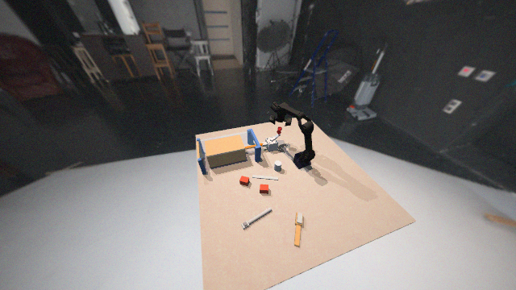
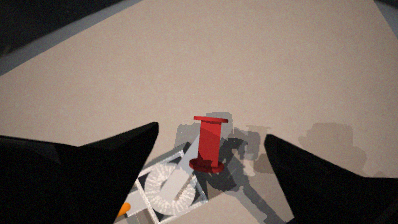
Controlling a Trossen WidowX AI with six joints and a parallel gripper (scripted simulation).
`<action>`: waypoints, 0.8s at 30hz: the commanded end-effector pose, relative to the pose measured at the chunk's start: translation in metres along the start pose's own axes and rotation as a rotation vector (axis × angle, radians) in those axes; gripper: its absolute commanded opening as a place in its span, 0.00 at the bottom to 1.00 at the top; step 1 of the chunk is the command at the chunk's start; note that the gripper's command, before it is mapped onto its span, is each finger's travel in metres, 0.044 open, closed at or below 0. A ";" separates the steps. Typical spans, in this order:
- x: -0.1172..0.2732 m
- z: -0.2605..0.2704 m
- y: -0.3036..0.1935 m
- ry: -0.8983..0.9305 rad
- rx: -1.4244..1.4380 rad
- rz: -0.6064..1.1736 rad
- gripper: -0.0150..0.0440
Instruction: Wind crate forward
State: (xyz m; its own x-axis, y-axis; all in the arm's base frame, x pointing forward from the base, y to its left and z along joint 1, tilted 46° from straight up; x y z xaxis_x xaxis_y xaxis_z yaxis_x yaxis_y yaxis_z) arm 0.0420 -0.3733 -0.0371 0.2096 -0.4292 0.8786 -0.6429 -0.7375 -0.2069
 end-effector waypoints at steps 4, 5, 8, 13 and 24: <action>-0.011 0.001 -0.005 -0.003 0.006 0.000 1.00; -0.012 0.001 -0.005 -0.003 0.006 0.000 1.00; -0.017 0.001 -0.007 -0.002 0.007 0.000 1.00; -0.024 0.001 -0.010 -0.002 0.007 0.000 1.00; -0.040 0.001 -0.018 0.000 0.007 0.000 1.00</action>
State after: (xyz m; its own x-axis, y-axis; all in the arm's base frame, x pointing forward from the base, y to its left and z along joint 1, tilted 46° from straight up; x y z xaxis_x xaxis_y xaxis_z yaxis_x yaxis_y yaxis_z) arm 0.0451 -0.3473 -0.0656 0.2129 -0.4267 0.8790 -0.6337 -0.7451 -0.2082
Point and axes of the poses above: the point midway between the two fingers, 35 mm back from their tips, its own x axis back along the fingers, its own z axis across the jaws, y = z × x, the point moved 7 cm from there along x, back along the fingers, and after that the axes turned 1 degree about x, right-handed, at the moved point
